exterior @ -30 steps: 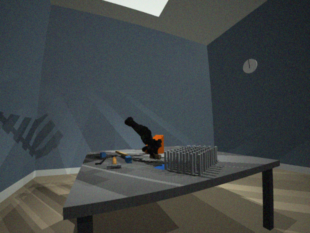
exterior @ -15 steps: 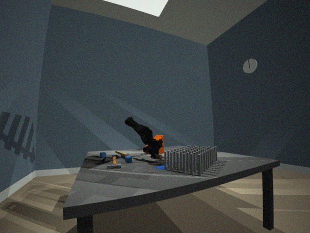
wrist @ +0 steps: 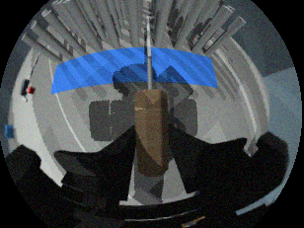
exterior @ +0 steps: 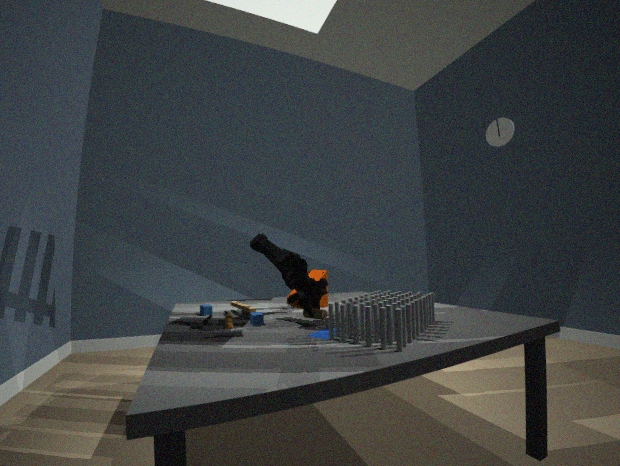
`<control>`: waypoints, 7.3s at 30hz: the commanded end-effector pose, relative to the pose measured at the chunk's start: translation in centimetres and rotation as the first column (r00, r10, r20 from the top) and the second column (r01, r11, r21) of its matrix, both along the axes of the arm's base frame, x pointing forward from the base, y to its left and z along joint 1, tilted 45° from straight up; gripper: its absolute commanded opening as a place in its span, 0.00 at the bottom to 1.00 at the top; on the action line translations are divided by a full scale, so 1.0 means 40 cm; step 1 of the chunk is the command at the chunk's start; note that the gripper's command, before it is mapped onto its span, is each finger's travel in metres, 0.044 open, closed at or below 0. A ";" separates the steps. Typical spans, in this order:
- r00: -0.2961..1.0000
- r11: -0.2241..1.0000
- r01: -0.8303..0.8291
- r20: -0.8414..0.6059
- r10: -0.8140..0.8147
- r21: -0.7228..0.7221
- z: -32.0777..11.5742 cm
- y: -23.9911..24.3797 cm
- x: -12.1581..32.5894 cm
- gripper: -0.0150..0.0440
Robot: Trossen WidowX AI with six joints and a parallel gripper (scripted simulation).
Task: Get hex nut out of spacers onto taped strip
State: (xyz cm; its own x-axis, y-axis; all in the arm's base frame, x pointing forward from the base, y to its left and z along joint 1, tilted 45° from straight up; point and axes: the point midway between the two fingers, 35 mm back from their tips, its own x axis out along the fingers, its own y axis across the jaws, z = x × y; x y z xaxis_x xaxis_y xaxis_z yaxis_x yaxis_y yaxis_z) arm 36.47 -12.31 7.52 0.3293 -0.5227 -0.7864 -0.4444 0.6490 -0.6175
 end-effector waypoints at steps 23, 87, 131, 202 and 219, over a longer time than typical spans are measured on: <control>1.000 1.000 0.002 0.007 -0.002 -0.002 -0.012 0.013 0.043 0.25; 1.000 1.000 0.000 0.008 0.000 -0.002 -0.031 0.027 0.129 0.25; 1.000 1.000 -0.001 0.008 0.001 -0.002 -0.074 0.006 0.159 0.25; 1.000 1.000 -0.001 0.006 0.001 -0.003 -0.056 -0.007 0.062 0.25; 1.000 1.000 -0.001 0.005 0.001 -0.004 -0.047 -0.015 0.036 0.25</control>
State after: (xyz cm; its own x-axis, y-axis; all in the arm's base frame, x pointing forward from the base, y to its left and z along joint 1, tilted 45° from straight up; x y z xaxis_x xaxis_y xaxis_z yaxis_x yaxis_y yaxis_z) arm 38.13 -12.88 5.61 0.3310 -0.5310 -0.7800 -0.4389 0.6451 -0.6255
